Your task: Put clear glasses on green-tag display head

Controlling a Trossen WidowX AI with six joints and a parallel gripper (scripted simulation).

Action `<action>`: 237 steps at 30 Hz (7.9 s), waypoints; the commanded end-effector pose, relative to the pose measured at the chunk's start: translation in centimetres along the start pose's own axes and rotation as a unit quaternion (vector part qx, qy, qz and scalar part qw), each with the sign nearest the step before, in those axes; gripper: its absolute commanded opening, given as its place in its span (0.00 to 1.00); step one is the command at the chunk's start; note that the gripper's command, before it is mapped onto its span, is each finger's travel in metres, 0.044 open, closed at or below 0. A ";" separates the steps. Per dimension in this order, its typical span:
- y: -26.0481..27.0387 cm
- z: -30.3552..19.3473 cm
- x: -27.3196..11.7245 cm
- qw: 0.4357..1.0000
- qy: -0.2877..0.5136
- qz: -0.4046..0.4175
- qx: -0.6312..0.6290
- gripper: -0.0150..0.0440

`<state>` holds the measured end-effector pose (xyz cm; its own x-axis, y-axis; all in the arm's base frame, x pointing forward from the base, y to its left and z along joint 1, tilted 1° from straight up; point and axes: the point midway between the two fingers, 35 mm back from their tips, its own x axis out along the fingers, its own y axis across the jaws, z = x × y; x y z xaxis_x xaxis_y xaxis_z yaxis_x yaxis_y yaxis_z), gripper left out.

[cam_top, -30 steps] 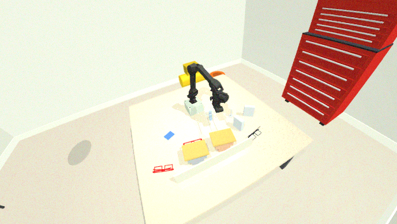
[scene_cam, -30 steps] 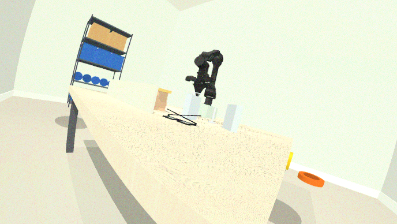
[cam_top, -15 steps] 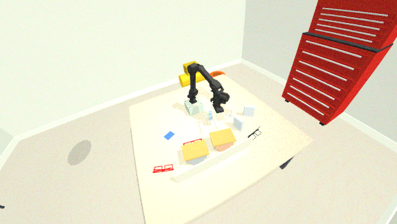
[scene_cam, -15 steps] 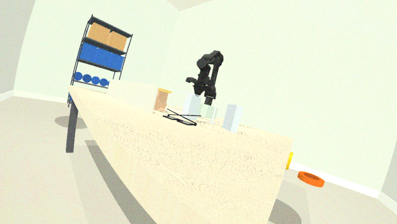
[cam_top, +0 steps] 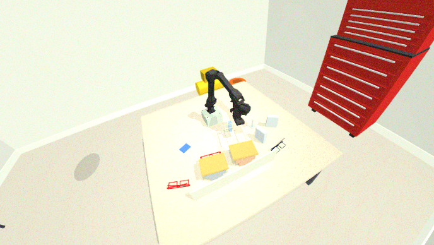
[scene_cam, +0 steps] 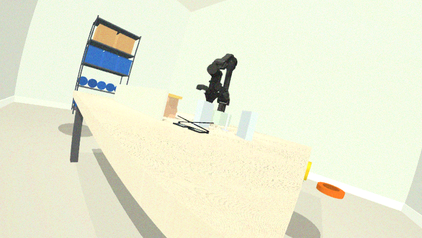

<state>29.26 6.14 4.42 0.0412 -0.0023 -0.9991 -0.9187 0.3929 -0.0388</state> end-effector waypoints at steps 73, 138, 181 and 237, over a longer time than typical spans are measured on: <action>-4.4 0.0 2.8 1.000 0.006 -0.005 -0.002 0.25; -12.8 0.0 2.8 1.000 0.005 -0.009 -0.002 0.25; -15.7 0.0 3.1 1.000 0.005 -0.010 -0.002 0.25; -11.1 0.1 -0.7 1.000 -0.005 0.012 -0.002 0.44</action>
<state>40.50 1.47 5.04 0.0235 0.0121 -0.9997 -0.9224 0.3859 -0.0170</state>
